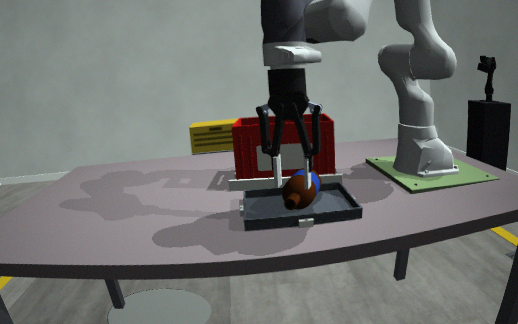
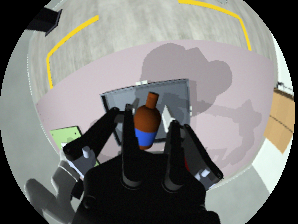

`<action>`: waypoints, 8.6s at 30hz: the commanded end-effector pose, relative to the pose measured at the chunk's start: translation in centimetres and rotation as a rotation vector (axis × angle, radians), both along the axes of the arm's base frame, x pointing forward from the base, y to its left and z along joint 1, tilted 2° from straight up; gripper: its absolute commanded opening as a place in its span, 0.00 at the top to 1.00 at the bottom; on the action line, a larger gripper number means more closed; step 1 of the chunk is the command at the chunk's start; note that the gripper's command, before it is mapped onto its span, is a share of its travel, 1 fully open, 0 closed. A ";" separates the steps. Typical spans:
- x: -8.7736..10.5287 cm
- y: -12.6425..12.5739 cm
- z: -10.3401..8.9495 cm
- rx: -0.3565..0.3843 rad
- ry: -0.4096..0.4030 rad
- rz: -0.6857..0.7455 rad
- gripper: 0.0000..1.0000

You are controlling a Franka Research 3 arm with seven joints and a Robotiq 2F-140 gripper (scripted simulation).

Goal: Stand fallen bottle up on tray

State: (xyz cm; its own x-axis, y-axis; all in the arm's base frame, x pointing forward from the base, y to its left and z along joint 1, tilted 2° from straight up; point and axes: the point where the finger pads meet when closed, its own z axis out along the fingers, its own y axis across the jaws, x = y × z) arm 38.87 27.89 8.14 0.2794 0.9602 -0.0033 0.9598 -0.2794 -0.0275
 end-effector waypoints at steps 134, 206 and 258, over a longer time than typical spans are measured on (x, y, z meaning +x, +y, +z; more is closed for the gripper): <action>-0.1 -0.1 -4.2 0.002 0.001 -0.001 1.00; -0.1 -0.1 -4.1 0.002 0.001 -0.001 1.00; 0.0 -0.1 -0.5 0.002 0.001 -0.001 1.00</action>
State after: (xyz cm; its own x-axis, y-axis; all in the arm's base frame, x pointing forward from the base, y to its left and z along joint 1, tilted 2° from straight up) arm 38.80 27.89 7.13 0.2737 0.9618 0.0019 0.9614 -0.2736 -0.0291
